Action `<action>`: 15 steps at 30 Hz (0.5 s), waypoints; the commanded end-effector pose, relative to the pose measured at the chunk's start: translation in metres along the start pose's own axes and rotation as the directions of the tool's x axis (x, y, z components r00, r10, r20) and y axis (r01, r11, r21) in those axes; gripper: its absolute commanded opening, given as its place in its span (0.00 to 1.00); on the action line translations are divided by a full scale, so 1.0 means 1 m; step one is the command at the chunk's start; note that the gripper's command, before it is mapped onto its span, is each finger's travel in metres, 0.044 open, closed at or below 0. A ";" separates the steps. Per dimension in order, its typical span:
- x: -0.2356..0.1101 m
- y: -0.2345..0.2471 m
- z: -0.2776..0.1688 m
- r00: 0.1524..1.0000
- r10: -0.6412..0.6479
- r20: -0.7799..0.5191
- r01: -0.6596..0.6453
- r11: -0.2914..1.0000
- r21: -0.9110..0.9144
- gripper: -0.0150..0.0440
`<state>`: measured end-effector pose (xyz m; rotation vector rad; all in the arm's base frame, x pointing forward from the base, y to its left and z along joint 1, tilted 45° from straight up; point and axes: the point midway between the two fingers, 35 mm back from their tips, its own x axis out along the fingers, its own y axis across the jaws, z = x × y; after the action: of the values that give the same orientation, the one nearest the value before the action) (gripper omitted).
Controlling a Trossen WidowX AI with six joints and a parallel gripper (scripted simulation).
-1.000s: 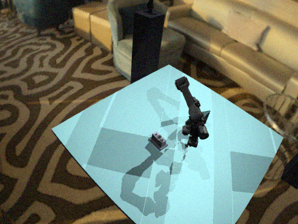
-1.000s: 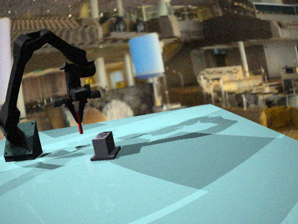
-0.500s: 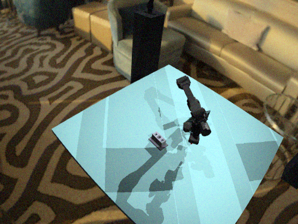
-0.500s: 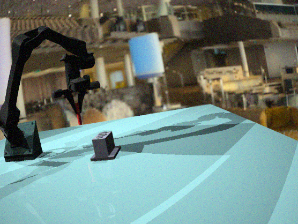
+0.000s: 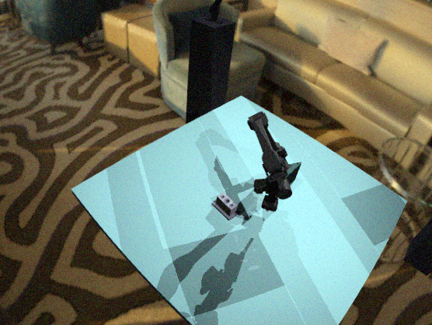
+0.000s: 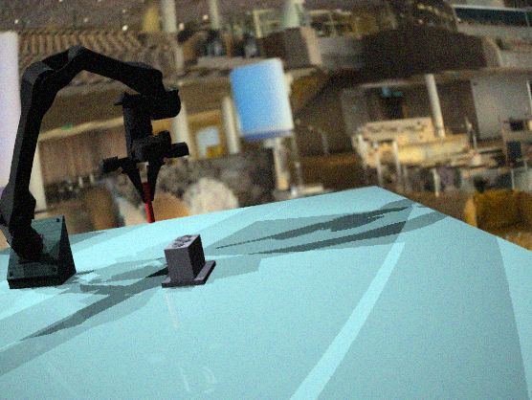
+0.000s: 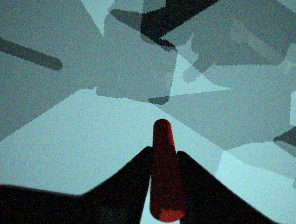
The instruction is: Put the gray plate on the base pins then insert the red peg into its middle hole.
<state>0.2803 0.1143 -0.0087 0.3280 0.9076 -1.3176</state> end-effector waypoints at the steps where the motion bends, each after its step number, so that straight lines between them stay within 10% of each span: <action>1: -0.003 0.005 0.014 1.000 0.007 -0.003 -0.007 1.000 0.005 0.25; 15: -0.005 0.012 0.049 1.000 0.008 -0.021 -0.008 1.000 0.023 0.25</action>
<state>0.3033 0.0937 0.0137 0.3583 0.9141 -1.3243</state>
